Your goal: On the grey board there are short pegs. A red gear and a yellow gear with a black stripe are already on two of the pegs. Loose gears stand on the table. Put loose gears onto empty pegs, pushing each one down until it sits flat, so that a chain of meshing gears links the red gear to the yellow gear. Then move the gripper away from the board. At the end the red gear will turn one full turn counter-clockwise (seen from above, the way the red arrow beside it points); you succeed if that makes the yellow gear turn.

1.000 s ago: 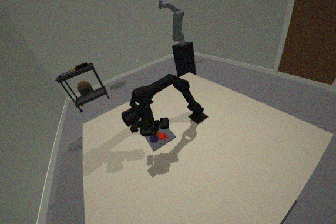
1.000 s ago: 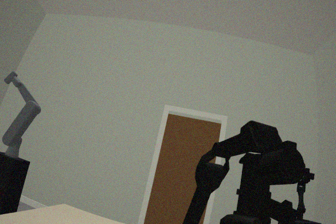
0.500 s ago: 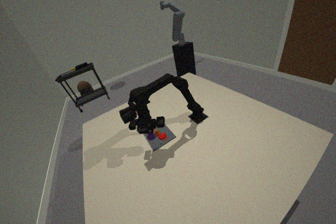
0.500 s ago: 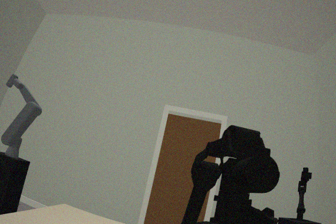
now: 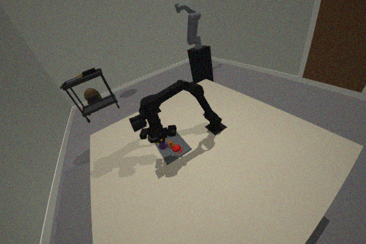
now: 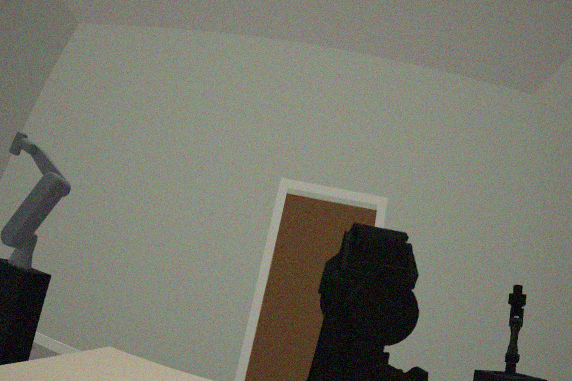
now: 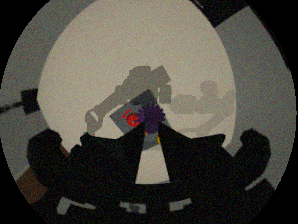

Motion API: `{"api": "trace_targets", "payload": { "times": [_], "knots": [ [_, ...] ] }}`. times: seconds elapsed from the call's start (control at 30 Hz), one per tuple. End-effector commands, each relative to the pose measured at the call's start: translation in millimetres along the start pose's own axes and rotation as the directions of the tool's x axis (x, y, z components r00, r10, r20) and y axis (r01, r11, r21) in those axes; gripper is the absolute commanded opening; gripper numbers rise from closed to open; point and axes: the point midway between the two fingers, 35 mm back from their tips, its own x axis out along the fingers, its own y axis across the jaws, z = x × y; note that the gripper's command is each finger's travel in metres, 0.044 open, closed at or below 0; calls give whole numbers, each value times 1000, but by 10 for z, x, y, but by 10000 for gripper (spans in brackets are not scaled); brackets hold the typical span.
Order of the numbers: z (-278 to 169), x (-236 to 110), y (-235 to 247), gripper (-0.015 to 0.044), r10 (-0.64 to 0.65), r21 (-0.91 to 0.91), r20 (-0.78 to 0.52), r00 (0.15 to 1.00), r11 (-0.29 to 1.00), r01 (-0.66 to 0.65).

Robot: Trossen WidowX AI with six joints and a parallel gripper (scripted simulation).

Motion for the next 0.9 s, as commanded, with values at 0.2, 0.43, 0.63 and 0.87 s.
{"api": "trace_targets", "payload": {
  "times": [0.2,0.43,0.63,0.87],
  "knots": [
    [-233,127,-86,0,10,-12,-6,1000,1000,-10],
    [-412,213,-141,0,14,-17,-10,1000,1000,-15],
    [-576,288,-181,0,19,-20,-15,1000,1000,-19],
    [-769,376,-215,0,24,-22,-20,1000,999,-24]
  ]
}}
